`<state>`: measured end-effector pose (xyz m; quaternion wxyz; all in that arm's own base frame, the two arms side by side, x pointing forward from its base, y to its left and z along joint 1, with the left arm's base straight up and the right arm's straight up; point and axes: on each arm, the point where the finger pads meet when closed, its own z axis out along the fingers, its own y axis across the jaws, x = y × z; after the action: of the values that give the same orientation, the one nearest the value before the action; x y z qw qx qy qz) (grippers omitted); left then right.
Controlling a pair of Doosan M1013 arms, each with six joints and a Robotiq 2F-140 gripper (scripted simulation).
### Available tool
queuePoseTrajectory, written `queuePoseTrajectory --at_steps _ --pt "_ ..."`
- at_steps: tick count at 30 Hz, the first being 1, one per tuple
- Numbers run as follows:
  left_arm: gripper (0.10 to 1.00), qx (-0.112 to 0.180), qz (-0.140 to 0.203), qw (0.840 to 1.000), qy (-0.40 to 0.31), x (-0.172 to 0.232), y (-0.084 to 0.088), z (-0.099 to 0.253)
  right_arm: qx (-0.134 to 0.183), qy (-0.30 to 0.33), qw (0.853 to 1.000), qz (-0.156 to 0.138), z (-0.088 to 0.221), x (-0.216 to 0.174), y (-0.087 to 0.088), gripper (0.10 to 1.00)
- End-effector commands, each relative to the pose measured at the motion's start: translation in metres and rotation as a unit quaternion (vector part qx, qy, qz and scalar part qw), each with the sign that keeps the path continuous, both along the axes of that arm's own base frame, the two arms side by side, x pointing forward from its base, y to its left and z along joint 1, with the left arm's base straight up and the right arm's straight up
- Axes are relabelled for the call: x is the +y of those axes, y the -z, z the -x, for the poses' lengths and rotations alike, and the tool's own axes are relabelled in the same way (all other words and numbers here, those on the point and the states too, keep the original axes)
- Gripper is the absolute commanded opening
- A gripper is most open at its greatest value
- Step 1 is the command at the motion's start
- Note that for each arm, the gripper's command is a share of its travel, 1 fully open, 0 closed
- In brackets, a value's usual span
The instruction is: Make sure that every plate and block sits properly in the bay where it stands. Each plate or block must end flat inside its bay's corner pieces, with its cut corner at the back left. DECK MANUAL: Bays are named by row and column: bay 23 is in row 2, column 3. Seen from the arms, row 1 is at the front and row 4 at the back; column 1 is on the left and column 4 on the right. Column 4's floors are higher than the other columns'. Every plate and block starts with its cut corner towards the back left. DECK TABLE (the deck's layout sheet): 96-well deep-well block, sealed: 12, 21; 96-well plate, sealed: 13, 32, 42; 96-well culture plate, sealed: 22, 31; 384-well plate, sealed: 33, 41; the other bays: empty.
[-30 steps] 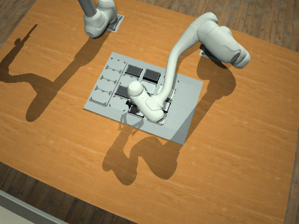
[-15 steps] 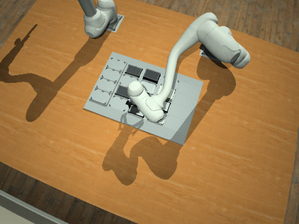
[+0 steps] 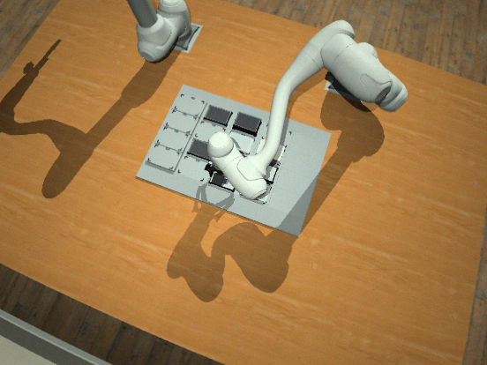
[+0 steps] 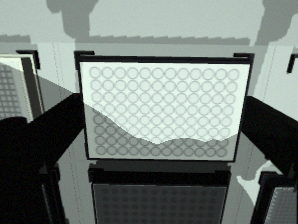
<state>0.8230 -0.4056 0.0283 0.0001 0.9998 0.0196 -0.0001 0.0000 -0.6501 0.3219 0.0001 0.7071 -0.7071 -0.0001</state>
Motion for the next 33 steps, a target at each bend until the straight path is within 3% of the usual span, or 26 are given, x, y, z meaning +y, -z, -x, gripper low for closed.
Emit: queuePoseTrajectory --at_steps 1,25,26,33 --pt "0.893 -0.001 0.000 1.000 0.000 -0.0001 -0.0014 -0.0007 0.000 0.000 1.000 0.001 -0.0001 -0.0002 -0.0009 1.000" --pt "0.893 -0.001 0.000 1.000 0.000 0.0000 -0.0007 -0.0007 0.000 0.000 1.000 0.001 -0.0001 -0.0002 -0.0009 1.000" --pt "0.998 -0.001 0.000 1.000 0.000 0.0000 -0.0007 -0.0007 0.000 0.000 1.000 0.001 -0.0001 -0.0002 -0.0009 1.000" --pt "0.998 -0.001 0.000 1.000 0.000 0.0000 -0.0007 -0.0007 0.000 0.000 1.000 0.001 -0.0001 -0.0002 -0.0009 1.000"
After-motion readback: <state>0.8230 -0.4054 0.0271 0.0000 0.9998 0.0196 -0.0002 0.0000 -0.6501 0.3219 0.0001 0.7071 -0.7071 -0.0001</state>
